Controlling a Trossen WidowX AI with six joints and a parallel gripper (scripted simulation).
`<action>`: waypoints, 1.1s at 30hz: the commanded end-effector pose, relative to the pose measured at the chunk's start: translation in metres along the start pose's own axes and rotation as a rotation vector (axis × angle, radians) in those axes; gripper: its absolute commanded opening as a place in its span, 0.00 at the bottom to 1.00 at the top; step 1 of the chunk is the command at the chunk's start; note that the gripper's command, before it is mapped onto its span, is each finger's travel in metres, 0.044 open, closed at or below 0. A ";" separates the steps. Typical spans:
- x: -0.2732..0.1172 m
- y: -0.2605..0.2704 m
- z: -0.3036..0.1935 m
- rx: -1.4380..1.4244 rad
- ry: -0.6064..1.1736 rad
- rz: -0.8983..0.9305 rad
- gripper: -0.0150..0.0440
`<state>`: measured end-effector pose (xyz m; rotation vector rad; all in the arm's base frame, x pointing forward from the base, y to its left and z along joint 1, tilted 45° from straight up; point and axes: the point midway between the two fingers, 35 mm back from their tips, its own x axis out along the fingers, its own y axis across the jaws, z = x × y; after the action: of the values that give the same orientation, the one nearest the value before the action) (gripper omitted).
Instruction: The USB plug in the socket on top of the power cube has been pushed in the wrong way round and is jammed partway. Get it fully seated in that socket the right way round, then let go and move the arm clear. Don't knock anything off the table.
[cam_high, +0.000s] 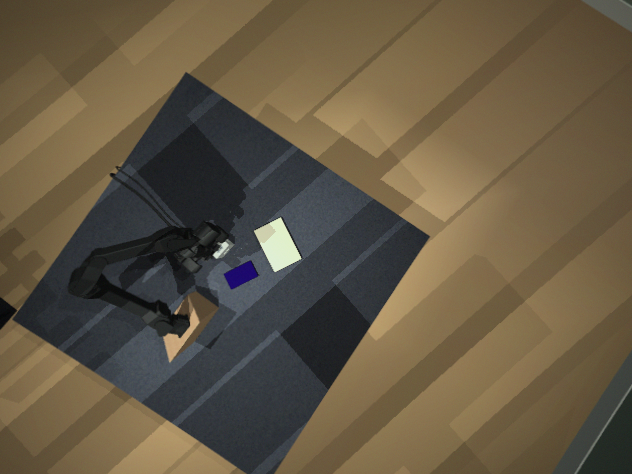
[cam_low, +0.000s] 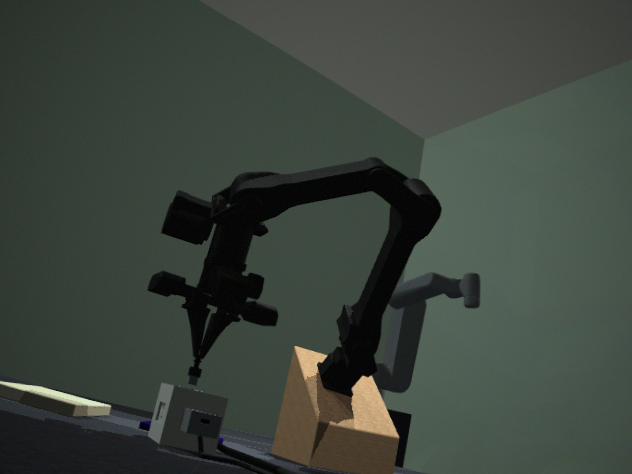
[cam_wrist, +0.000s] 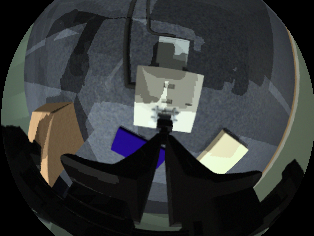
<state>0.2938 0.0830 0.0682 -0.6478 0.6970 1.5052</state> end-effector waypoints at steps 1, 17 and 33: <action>0.001 0.000 0.000 0.005 0.004 0.000 0.25; 0.003 0.000 0.000 0.005 0.004 0.000 0.25; 0.005 0.000 0.000 0.005 0.004 0.000 0.25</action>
<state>0.2936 0.0857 0.0657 -0.6496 0.6968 1.5046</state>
